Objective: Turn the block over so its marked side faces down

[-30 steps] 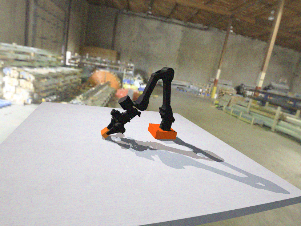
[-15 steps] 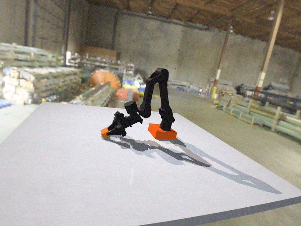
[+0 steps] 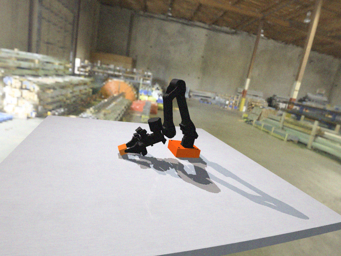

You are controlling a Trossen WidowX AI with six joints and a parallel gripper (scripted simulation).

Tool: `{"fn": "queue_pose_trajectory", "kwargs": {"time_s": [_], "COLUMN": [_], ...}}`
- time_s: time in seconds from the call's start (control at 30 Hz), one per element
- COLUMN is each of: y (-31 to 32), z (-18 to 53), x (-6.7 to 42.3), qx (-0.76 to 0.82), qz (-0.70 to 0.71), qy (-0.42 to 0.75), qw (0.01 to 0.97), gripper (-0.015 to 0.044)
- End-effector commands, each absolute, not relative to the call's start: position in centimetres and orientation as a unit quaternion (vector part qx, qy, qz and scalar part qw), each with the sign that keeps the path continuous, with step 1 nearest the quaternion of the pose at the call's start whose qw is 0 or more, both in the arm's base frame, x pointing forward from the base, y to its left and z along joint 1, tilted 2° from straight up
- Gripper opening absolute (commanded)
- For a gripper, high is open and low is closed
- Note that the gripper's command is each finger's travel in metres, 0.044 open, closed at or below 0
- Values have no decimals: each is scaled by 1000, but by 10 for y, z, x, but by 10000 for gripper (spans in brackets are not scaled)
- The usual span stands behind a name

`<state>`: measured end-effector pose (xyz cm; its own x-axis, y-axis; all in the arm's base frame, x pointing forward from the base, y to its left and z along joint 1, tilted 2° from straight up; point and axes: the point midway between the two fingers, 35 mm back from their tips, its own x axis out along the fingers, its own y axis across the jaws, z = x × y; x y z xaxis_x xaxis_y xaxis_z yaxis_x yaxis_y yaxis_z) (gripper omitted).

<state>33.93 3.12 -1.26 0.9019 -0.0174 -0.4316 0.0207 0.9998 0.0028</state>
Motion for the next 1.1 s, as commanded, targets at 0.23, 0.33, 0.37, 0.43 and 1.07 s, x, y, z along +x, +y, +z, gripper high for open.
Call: {"fn": "queue_pose_trajectory", "kwargs": {"time_s": [0.23,0.33,0.37,0.43,1.07], "y": [30,30,30,30,30], "z": [-11,-11,-11,-11,-11], "x": [338,338,338,338,338], "qx": [1,1,1,1,1], "qz": [-11,-11,-11,-11,-11], "qy": [215,215,215,215,215], "qw": [976,976,976,976,976], "gripper": [0,0,0,53,440]}}
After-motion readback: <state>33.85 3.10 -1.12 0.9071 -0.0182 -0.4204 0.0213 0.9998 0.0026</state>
